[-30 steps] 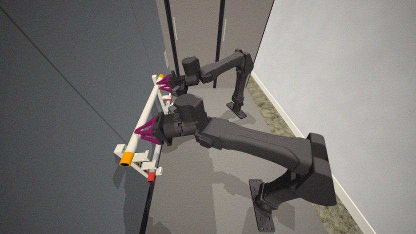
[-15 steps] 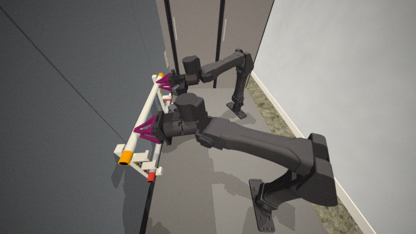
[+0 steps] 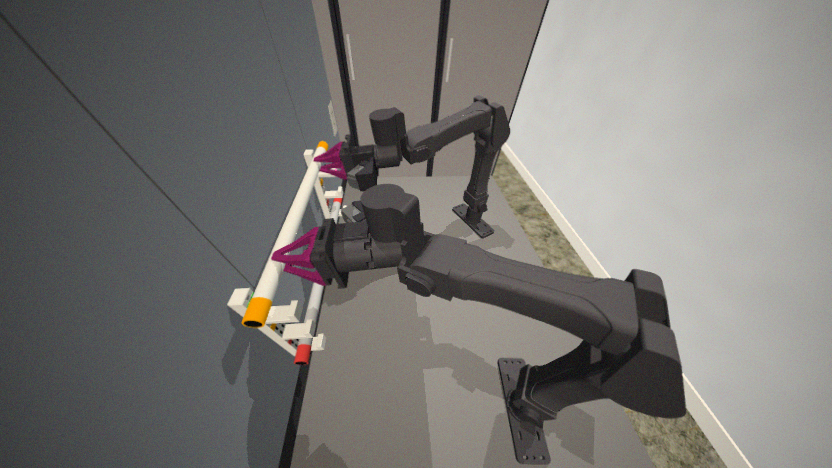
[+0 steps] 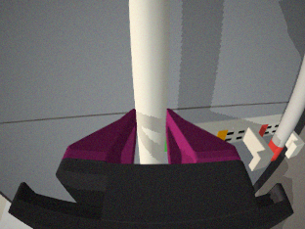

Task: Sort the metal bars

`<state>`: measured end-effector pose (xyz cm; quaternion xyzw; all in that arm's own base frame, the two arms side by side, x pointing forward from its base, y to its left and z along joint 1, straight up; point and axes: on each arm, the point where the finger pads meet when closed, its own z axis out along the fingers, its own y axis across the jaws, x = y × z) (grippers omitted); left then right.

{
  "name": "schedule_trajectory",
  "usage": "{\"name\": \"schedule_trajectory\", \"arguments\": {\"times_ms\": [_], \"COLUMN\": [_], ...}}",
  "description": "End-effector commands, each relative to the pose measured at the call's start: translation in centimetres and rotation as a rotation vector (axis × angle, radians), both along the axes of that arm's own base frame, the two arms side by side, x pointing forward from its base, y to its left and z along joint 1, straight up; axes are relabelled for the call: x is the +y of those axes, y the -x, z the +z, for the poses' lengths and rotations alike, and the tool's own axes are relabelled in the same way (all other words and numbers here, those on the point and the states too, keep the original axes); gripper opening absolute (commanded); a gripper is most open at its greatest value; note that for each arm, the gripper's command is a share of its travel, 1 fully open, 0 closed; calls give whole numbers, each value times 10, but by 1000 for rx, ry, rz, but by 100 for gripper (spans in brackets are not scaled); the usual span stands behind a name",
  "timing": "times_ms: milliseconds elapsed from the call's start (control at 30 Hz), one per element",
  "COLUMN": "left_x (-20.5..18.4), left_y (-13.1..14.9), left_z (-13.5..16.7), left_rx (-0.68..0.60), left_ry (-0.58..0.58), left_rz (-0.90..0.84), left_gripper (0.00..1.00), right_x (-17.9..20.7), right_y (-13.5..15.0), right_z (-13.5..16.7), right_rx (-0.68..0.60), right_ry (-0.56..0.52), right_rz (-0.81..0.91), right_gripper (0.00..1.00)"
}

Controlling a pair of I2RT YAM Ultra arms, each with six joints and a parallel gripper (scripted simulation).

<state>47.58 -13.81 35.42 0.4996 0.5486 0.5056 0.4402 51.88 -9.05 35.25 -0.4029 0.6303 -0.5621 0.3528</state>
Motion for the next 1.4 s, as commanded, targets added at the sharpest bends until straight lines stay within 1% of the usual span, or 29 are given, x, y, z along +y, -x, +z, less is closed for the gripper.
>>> {"name": "schedule_trajectory", "arguments": {"times_ms": [0,767,1367], "left_x": [1,-1,-2], "left_y": [12,31,44], "left_z": [37,23,17], "left_rx": [-104,-104,-104], "left_ry": [10,10,10], "left_rz": [1,1,0], "left_gripper": [0,0,0], "right_x": [3,12,17], "right_y": [14,31,43], "right_z": [44,30,26], "right_rx": [-113,-113,-113], "right_ry": [43,43,43], "right_rz": [-6,-6,-6], "right_gripper": [0,0,0]}}
